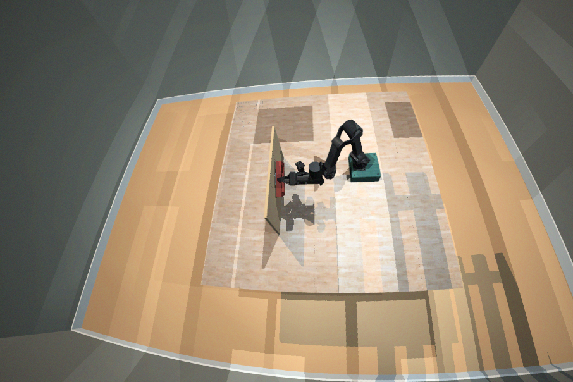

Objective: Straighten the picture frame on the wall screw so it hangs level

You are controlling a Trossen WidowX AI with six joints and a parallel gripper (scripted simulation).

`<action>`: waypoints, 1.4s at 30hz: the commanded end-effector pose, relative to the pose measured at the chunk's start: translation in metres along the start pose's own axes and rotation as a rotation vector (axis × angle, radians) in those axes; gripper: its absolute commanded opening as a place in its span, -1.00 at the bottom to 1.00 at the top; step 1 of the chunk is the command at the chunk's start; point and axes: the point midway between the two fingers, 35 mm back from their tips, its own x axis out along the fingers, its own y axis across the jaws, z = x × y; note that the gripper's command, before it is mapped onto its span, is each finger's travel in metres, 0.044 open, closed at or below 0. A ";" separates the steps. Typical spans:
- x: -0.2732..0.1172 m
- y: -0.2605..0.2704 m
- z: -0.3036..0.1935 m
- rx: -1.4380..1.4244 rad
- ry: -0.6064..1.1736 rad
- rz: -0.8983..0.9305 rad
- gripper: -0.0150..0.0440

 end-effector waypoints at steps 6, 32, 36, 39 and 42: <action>0.000 0.000 -0.001 0.003 0.005 0.002 -0.49; 0.000 0.007 0.000 0.003 0.005 0.002 -0.49; 0.000 0.008 0.000 0.003 0.005 0.002 -0.49; 0.000 0.008 0.000 0.003 0.005 0.002 -0.49; 0.000 0.009 0.000 0.003 0.005 0.002 -0.49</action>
